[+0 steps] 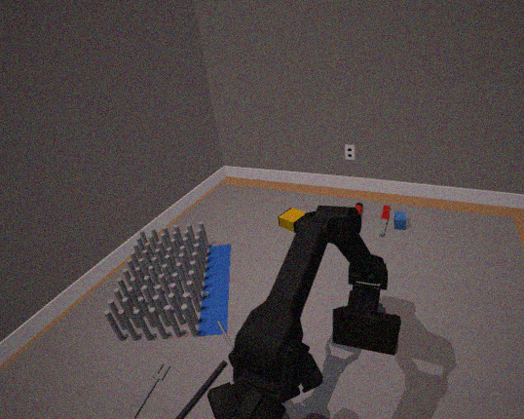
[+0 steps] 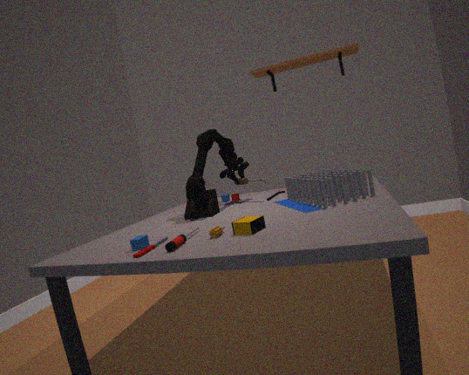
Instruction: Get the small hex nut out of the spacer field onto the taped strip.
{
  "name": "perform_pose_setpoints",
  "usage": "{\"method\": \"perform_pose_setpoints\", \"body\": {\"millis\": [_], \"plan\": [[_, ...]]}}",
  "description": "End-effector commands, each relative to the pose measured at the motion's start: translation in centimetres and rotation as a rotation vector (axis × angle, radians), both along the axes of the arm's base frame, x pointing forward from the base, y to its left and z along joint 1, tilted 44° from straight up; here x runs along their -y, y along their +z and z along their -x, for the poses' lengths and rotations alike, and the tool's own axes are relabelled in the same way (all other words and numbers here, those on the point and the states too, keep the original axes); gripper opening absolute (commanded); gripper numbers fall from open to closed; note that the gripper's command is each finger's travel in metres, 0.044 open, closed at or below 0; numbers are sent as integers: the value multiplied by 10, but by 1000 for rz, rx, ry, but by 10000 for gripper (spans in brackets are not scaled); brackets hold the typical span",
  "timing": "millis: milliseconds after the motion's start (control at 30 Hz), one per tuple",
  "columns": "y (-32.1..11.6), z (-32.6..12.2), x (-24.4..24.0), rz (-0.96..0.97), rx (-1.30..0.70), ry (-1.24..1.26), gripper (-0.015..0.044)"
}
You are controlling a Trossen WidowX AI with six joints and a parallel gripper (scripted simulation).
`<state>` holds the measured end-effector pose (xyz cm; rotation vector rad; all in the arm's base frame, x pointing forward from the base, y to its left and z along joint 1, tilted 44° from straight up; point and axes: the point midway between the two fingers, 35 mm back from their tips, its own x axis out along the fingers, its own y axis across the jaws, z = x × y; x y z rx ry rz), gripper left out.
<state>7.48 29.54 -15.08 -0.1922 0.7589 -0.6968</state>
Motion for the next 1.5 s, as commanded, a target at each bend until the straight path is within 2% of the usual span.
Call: {"method": "perform_pose_setpoints", "body": {"millis": [0,1467], "plan": [[-3,-1,2,-5,9,0,0],[-33,-7,31,0,15,-8,0]]}}
